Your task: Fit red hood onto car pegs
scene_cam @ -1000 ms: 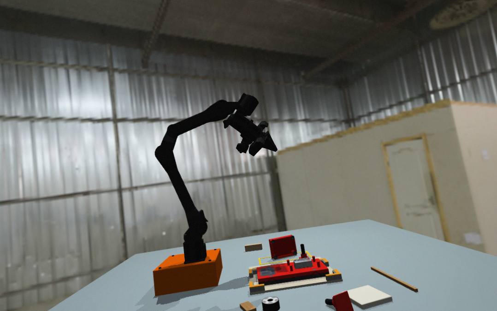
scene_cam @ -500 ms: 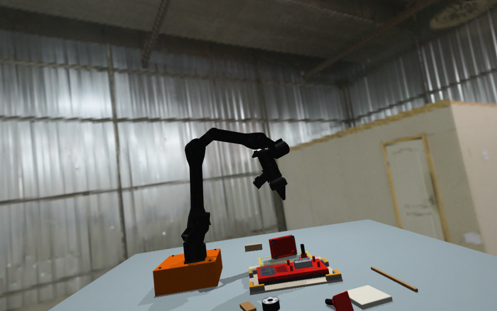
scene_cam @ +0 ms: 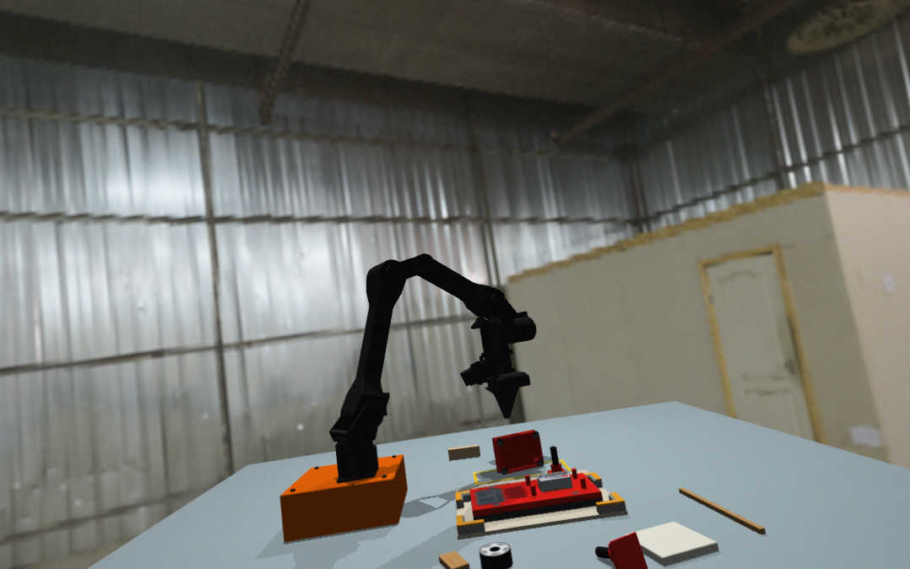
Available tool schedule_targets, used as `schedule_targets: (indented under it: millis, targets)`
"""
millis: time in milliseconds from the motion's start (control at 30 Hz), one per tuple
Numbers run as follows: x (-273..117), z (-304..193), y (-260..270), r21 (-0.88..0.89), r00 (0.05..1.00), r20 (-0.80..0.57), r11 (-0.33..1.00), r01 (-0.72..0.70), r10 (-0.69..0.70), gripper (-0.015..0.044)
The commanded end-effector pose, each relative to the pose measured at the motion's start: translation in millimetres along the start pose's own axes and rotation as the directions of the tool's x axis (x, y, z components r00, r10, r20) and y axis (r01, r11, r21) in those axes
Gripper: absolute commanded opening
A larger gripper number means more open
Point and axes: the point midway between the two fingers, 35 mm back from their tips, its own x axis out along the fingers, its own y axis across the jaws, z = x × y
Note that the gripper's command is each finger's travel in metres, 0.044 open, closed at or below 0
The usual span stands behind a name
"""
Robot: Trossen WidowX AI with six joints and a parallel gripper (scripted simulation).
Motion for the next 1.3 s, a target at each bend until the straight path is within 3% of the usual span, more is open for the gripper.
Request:
schedule_targets:
  millis: [0,233,1267]
  targets:
    - [14.5,1.5,0.9,-0.008,1.000,0.012,1.000,-0.009,0.009,0.0000]
    - [45.3,2.7,1.5,-0.008,1.000,0.012,1.000,-0.009,0.009,0.0000]
    - [45.1,0.5,23.9,-0.008,1.000,0.012,1.000,-0.011,0.011,0.0000]
